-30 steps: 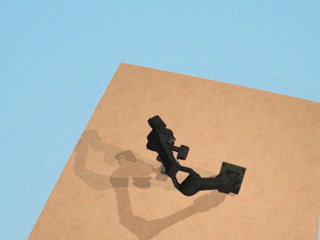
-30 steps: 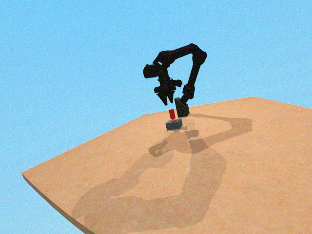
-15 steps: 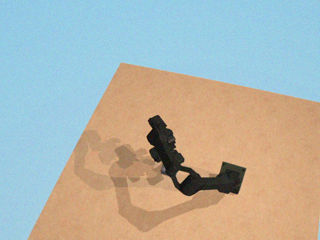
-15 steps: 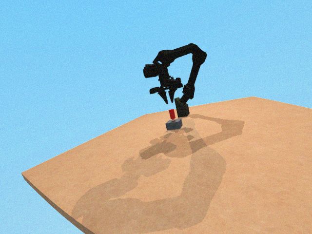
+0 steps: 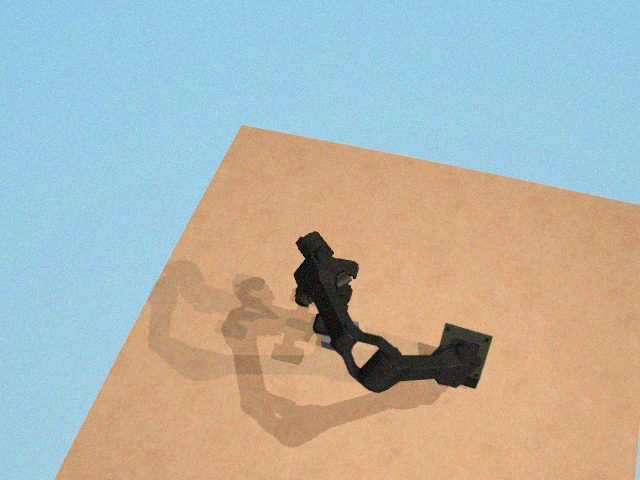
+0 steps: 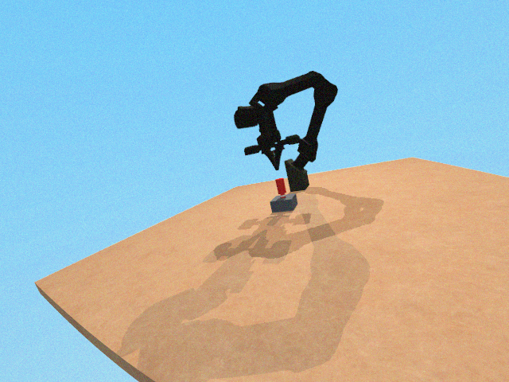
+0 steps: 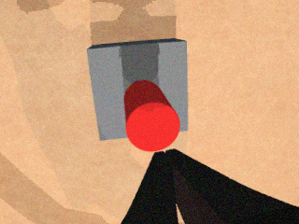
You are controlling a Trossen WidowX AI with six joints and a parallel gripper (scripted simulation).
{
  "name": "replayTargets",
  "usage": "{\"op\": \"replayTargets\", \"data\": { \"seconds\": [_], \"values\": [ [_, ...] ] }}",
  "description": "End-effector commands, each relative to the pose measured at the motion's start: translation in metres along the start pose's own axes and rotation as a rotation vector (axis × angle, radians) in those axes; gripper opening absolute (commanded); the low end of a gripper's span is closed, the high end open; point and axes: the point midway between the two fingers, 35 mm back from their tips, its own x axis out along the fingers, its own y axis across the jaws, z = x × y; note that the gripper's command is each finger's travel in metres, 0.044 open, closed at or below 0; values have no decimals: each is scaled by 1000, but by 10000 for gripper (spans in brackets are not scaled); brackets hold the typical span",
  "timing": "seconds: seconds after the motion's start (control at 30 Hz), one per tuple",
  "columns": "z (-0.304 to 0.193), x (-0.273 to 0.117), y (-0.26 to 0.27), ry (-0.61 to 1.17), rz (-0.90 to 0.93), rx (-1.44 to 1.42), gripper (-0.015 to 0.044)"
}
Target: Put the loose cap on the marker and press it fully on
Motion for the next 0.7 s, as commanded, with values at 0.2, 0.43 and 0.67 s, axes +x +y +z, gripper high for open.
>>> {"op": "replayTargets", "data": {
  "seconds": [0.2,0.43,0.67],
  "values": [
    [1,2,0,-5,1,62,0],
    [1,11,0,-5,1,62,0],
    [1,21,0,-5,1,62,0]
  ]
}}
